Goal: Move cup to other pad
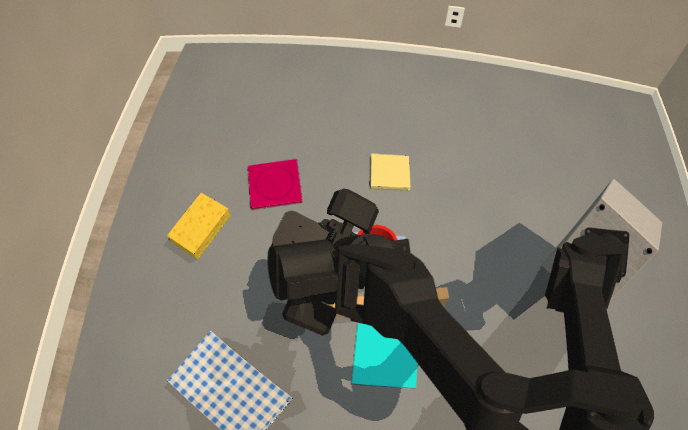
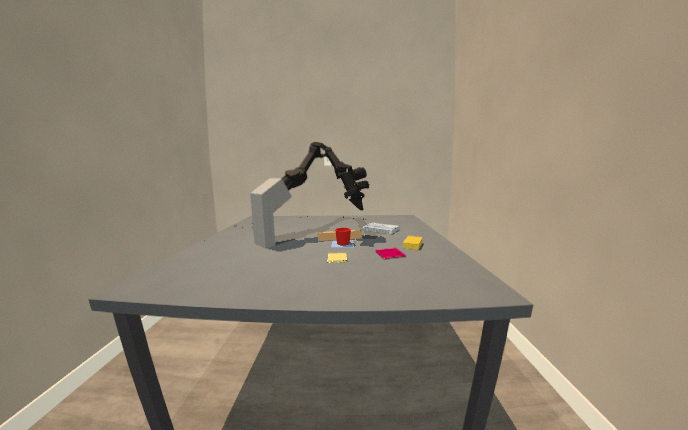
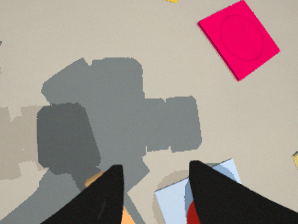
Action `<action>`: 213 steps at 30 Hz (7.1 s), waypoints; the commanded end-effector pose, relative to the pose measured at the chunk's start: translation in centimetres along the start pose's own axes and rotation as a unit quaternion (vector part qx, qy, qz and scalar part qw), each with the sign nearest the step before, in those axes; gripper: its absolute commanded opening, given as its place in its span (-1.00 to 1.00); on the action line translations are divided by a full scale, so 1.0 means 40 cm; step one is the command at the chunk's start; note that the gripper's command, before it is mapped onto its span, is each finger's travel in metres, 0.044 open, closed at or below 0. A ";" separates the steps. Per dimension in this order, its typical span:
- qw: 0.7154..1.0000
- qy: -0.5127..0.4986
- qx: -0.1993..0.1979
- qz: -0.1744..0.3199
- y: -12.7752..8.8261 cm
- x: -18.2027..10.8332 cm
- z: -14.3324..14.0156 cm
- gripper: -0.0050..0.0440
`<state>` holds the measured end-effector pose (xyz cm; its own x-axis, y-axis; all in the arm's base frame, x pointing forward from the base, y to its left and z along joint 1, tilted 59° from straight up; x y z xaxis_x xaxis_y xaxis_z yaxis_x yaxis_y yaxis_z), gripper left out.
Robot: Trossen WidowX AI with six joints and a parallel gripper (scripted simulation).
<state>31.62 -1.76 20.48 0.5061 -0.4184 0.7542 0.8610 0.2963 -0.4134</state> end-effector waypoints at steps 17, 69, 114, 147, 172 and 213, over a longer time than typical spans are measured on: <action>0.966 0.228 0.009 0.119 0.054 -0.098 -0.101 -0.19; 0.759 0.594 -0.008 0.266 0.103 -0.272 -0.233 -0.19; 0.759 0.595 -0.006 0.265 0.219 -0.329 -0.189 -0.19; 0.761 0.592 -0.005 0.264 0.208 -0.319 -0.195 -0.80; 0.759 0.595 -0.006 0.266 0.078 -0.265 -0.261 -0.80; 0.758 0.596 -0.007 0.265 0.058 -0.271 -0.215 -0.80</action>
<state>28.82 -4.40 6.64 0.4593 -0.7250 -0.5133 0.5179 0.6880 -0.5084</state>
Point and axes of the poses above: the point midway between the two fingers, 35 mm back from their tips, its own y axis out along the fingers, its own z axis across the jaws, x = y × z, the point moved 5 cm from there along -y, back along the fingers, and after that the axes turned 12 degrees about -y, right-handed, at the moved point
